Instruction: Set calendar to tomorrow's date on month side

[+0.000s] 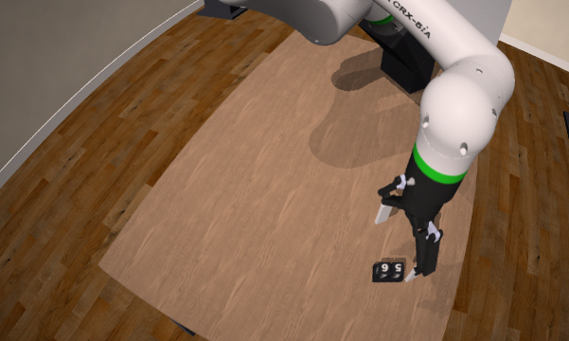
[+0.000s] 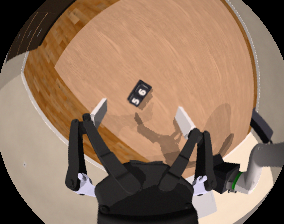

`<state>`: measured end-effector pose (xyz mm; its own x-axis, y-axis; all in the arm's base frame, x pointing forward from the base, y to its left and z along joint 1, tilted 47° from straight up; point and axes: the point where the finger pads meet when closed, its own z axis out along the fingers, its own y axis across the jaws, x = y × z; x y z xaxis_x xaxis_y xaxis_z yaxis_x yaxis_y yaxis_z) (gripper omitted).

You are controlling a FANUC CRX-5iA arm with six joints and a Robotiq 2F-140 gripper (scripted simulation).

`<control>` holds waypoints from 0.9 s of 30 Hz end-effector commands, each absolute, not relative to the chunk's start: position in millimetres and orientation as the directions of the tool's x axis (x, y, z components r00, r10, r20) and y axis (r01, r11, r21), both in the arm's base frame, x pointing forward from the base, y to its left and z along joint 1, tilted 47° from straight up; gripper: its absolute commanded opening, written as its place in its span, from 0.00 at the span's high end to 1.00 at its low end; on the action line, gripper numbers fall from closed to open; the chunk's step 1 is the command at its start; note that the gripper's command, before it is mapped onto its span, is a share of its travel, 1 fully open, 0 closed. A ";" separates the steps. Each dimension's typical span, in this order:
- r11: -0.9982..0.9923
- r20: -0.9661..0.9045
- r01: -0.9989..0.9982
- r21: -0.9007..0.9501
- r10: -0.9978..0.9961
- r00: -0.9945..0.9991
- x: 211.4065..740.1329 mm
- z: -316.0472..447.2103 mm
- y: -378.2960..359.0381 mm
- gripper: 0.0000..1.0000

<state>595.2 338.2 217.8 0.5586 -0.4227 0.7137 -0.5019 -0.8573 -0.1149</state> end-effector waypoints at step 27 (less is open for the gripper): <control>-0.583 0.594 -0.692 -0.426 -0.757 0.272 601.7 211.5 335.4 0.65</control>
